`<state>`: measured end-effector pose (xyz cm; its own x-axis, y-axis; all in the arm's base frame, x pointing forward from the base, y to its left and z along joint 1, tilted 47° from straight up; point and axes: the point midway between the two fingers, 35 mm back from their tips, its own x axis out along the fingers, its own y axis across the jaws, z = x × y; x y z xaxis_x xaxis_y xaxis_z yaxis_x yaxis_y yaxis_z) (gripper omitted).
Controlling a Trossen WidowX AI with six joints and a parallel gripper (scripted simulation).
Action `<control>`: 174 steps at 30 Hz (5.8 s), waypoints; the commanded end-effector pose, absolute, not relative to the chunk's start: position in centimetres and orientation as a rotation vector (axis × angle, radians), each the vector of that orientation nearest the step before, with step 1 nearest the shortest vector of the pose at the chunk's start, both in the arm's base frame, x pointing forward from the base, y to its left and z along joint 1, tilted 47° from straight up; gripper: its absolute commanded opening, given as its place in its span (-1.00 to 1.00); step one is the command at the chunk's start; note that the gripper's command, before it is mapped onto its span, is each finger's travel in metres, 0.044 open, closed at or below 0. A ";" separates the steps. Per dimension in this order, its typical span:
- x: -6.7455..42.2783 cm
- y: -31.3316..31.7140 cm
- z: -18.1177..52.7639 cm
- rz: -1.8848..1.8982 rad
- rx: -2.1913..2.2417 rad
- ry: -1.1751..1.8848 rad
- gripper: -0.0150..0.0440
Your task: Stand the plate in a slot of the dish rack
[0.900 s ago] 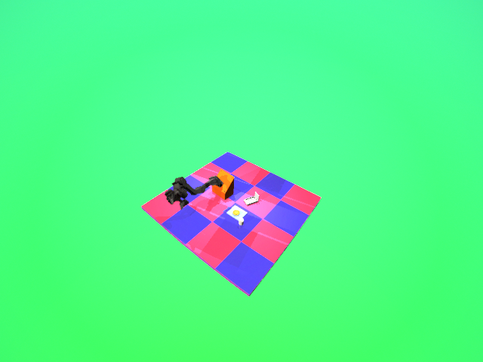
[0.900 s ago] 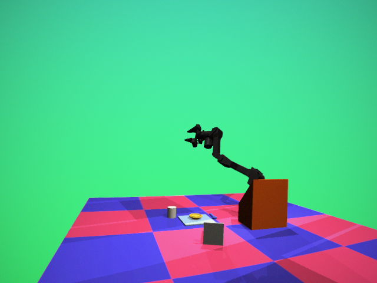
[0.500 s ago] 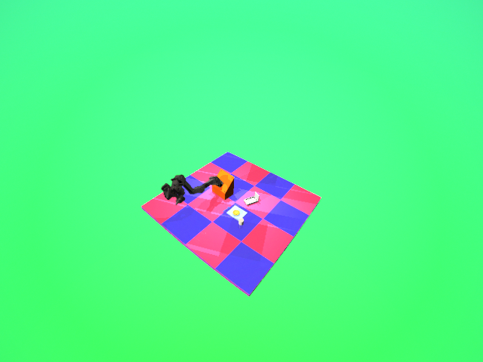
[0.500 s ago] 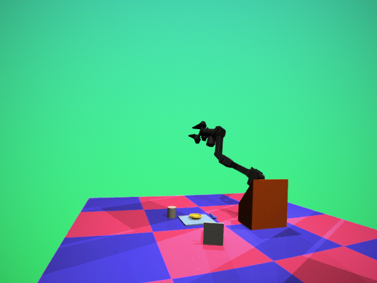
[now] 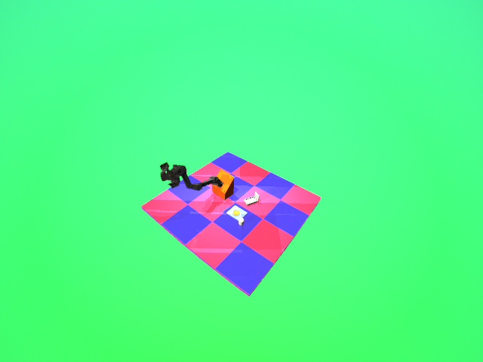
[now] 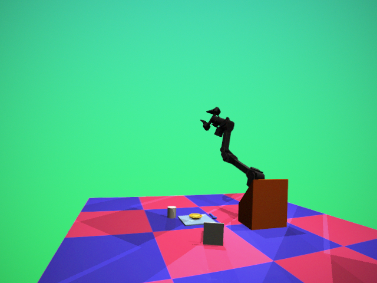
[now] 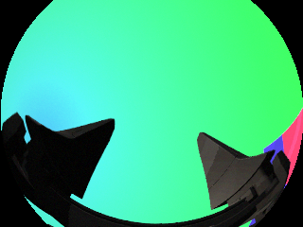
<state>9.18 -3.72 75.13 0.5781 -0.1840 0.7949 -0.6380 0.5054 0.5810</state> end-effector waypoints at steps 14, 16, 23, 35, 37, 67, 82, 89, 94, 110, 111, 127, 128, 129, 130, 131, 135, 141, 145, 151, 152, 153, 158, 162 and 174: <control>5.7 8.3 75.5 0.438 0.685 -1.004 0.86; 5.9 8.4 75.4 0.430 0.677 -1.009 0.86; 6.4 11.8 74.6 0.445 0.579 -0.994 0.86; 9.4 20.7 70.8 0.473 0.267 -0.905 0.86; 10.3 22.0 70.0 0.475 0.224 -0.879 0.86; 27.9 31.6 50.7 0.389 -0.303 -0.336 0.86; 36.7 28.1 37.3 0.240 -0.502 0.055 0.86; 39.5 24.4 30.6 0.148 -0.577 0.261 0.86; 40.7 21.2 26.1 0.075 -0.622 0.409 0.86; 40.5 9.1 13.9 -0.182 -0.729 0.890 0.86; 40.3 8.3 13.2 -0.198 -0.734 0.920 0.86; 33.5 -2.8 5.9 -0.438 -0.788 1.382 0.86; 32.9 -3.4 5.6 -0.452 -0.792 1.410 0.86; 32.5 -3.8 5.4 -0.462 -0.795 1.433 0.86; 32.2 -4.1 5.2 -0.469 -0.796 1.446 0.86; 32.1 -4.2 5.2 -0.471 -0.797 1.450 0.86; 32.1 -4.3 5.1 -0.471 -0.797 1.451 0.86; 32.2 -4.9 4.4 -0.470 -0.796 1.451 0.86; 32.3 -5.4 4.0 -0.470 -0.796 1.451 0.86; 32.3 -6.1 3.3 -0.470 -0.796 1.451 0.86; 32.3 -6.3 3.2 -0.470 -0.796 1.451 0.86; 32.3 -6.4 3.1 -0.470 -0.796 1.451 0.86; 32.3 -7.0 2.5 -0.470 -0.796 1.451 0.86; 32.3 -7.5 2.1 -0.471 -0.797 1.450 0.86; 32.2 -8.5 1.3 -0.473 -0.799 1.450 0.73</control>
